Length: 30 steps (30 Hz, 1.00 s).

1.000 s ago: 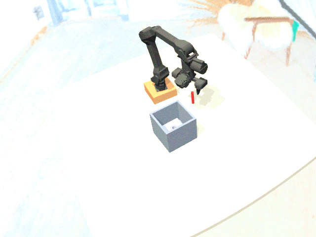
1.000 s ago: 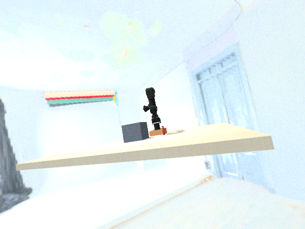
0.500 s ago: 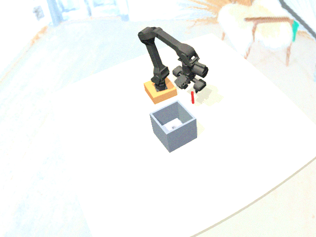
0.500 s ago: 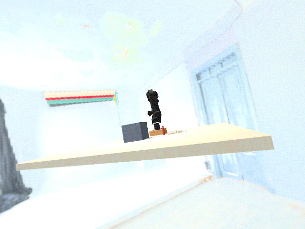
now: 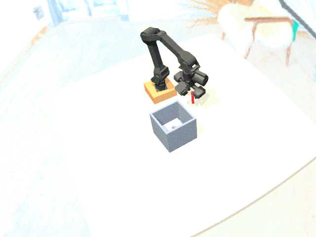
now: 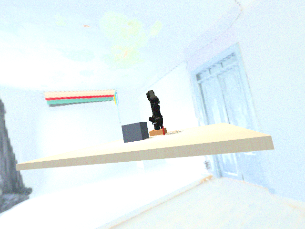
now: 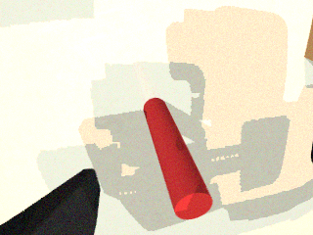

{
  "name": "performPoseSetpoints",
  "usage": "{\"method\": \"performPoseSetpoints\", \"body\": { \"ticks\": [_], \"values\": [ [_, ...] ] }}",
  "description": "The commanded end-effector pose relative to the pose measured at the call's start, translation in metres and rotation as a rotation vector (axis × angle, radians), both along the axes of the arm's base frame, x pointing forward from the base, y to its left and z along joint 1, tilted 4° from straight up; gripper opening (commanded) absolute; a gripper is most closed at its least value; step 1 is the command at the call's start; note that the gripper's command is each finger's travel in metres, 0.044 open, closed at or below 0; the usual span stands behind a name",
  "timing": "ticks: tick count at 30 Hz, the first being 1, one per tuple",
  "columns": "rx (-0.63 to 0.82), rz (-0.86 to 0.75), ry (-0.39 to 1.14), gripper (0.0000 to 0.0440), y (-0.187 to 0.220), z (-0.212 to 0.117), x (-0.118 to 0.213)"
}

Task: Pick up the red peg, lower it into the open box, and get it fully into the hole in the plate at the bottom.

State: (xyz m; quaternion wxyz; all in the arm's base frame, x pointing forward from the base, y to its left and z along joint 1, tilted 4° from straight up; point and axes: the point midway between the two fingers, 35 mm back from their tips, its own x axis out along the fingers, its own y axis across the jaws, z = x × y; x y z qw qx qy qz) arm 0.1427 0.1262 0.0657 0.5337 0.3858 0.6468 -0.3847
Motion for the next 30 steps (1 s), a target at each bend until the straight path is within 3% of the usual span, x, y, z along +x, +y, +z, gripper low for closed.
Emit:
{"method": "performPoseSetpoints", "body": {
  "ticks": [1, 6, 20, 30],
  "values": [
    [-0.002, -0.019, 0.014, 0.042, 0.0, -0.012, -0.002],
    [0.007, -0.032, 0.01, 0.0358, 0.002, -0.024, -0.001],
    [0.051, 0.009, 0.003, 0.0007, 0.014, -0.039, 0.009],
    [0.145, -0.019, -0.051, 0.0, 0.027, -0.016, 0.019]
  ]
}}
